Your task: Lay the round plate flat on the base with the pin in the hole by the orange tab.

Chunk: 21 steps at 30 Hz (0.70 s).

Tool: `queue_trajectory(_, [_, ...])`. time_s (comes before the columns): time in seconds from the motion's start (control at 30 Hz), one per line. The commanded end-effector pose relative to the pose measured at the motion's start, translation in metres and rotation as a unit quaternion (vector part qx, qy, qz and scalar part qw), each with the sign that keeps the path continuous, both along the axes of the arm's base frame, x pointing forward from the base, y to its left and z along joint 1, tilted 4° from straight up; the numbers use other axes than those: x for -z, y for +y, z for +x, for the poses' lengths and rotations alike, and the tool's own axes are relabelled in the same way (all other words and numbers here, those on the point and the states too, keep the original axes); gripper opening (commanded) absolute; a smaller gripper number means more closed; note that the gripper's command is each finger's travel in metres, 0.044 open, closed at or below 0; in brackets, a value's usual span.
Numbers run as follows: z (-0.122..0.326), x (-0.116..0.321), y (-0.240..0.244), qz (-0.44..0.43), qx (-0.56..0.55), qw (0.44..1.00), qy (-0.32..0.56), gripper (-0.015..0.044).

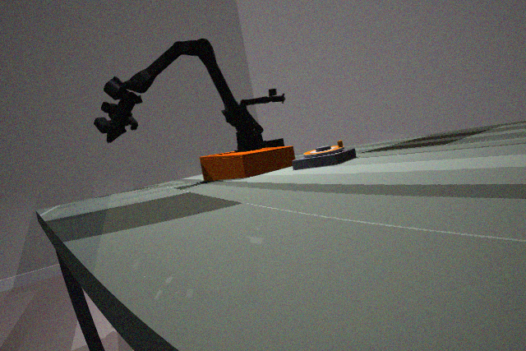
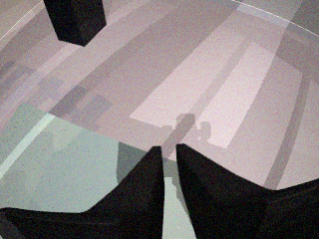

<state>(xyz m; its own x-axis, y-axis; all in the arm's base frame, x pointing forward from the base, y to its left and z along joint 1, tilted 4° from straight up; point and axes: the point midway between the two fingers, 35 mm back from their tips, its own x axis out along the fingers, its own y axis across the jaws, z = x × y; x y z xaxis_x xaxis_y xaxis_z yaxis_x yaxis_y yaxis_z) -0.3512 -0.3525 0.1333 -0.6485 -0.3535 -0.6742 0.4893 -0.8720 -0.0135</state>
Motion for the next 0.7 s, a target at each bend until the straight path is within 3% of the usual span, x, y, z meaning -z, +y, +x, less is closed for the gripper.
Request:
queue_trajectory(0.0, [0.051, 0.002, -0.033, 0.015, -0.069, 0.997, -0.012, 0.0000])
queue_trajectory(0.23, [0.147, 0.005, -0.075, 0.038, -0.185, 0.982, -0.030, 0.0000])
queue_trajectory(0.33, [0.209, 0.005, -0.089, 0.054, -0.260, 0.963, -0.040, 0.0000])
queue_trajectory(0.5, [0.271, 0.009, -0.097, 0.074, -0.332, 0.939, -0.046, 0.0000])
queue_trajectory(0.67, [0.364, 0.014, -0.092, 0.105, -0.437, 0.892, -0.050, 0.0000])
